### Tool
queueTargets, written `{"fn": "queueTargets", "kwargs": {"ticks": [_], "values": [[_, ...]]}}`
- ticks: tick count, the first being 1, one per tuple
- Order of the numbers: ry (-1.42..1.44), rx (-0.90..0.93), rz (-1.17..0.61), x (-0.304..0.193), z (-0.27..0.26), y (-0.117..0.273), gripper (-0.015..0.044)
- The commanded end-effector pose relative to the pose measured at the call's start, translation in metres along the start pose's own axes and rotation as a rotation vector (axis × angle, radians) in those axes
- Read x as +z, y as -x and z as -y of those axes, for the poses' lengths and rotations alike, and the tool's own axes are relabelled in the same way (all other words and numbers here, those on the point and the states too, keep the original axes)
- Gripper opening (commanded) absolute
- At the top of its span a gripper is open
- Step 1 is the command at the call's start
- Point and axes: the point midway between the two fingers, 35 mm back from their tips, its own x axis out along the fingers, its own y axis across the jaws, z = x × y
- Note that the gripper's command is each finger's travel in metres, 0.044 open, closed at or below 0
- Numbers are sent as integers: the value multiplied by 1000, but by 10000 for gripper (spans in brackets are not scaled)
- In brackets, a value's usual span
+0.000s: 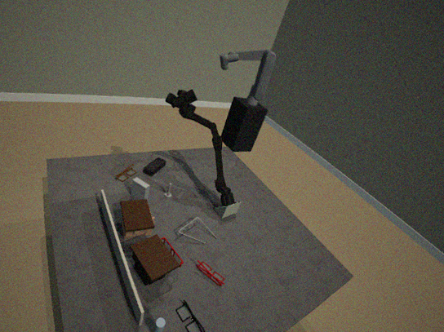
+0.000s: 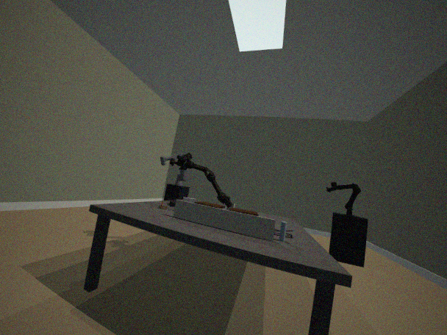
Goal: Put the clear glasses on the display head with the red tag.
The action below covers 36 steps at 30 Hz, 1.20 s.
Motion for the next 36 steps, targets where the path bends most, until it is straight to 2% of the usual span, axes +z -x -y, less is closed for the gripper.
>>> {"fn": "queueTargets", "kwargs": {"ticks": [1, 8, 17, 23, 24, 36], "values": [[0, 0, 0, 0, 0, 0, 426], [0, 0, 0, 0, 0, 0, 440], [178, 119, -56, -54, -33, 16, 204], [297, 194, -33, -65, -43, 19, 200], [322, 228, -50, -78, -51, 25, 200], [606, 638, -246, -219, -106, 136, 200]]}}
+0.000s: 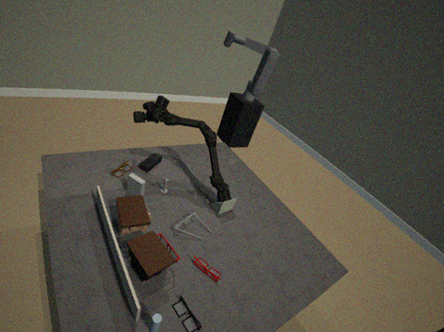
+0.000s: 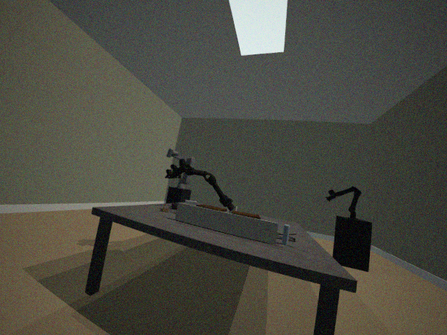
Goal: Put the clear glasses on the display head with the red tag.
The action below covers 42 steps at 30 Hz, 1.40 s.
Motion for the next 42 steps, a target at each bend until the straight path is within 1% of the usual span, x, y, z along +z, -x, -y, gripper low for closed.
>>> {"fn": "queueTargets", "kwargs": {"ticks": [1, 6, 11, 16, 21, 28, 33, 38, 42], "values": [[99, 165, -53, -36, -54, 25, 200], [209, 328, -121, -84, -102, 58, 200], [323, 489, -196, -137, -139, 102, 200], [454, 654, -277, -193, -165, 155, 200], [603, 806, -364, -251, -173, 214, 200], [845, 984, -494, -329, -153, 295, 200], [966, 1039, -548, -361, -133, 328, 200], [1208, 1084, -620, -413, -85, 376, 200], [1413, 1077, -653, -444, -38, 402, 200]]}}
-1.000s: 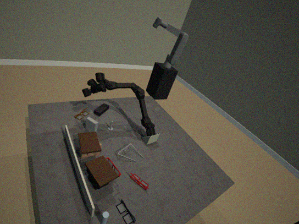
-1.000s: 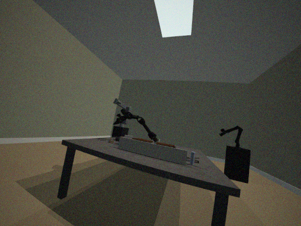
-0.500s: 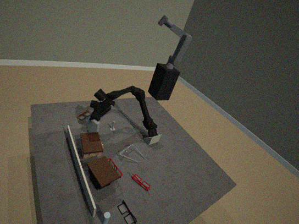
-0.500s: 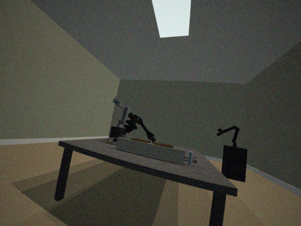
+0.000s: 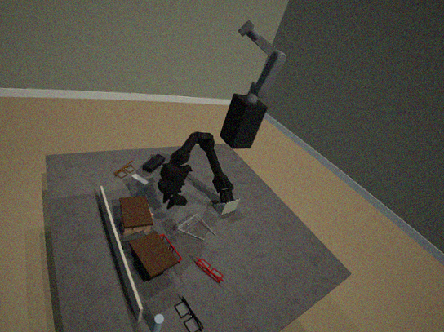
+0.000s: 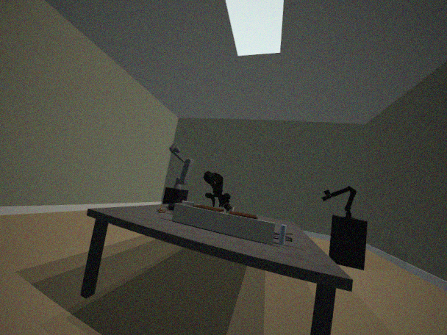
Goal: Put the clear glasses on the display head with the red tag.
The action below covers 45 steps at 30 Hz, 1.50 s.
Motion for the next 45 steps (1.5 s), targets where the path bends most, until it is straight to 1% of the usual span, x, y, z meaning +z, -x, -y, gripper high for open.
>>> {"fn": "queueTargets", "kwargs": {"ticks": [1, 5, 7, 14, 17, 29, 45], "values": [[170, 1, -153, -59, -42, -2, 200], [340, -54, -304, -120, -61, 3, 200], [367, -69, -329, -129, -62, 4, 200], [367, -69, -329, -130, -59, 5, 200], [367, -69, -329, -130, -59, 5, 121], [367, -69, -329, -131, -59, 3, 120], [368, -68, -328, -136, -54, -21, 120]]}}
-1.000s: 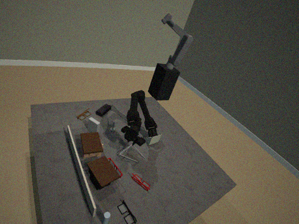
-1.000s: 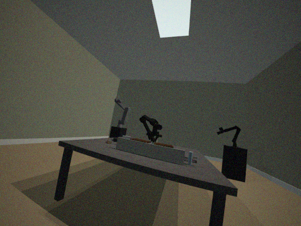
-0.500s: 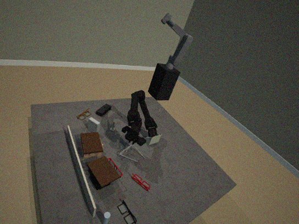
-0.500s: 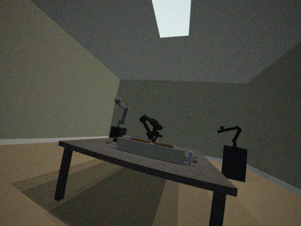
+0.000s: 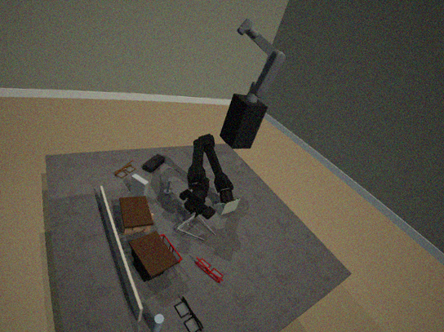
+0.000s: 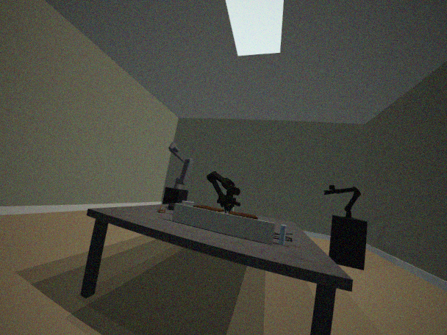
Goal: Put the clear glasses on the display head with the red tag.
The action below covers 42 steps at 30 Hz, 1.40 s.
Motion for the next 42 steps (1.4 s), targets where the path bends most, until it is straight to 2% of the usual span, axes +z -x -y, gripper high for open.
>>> {"fn": "queueTargets", "kwargs": {"ticks": [1, 20, 32, 33, 42], "values": [[6, -3, -2, 0, 2, -8, 120], [5, -7, -3, -3, 6, -39, 120], [5, -7, -3, -3, 1, -40, 120], [2, -5, -5, -3, 4, -40, 94], [2, -5, -5, -3, 4, -40, 34]]}}
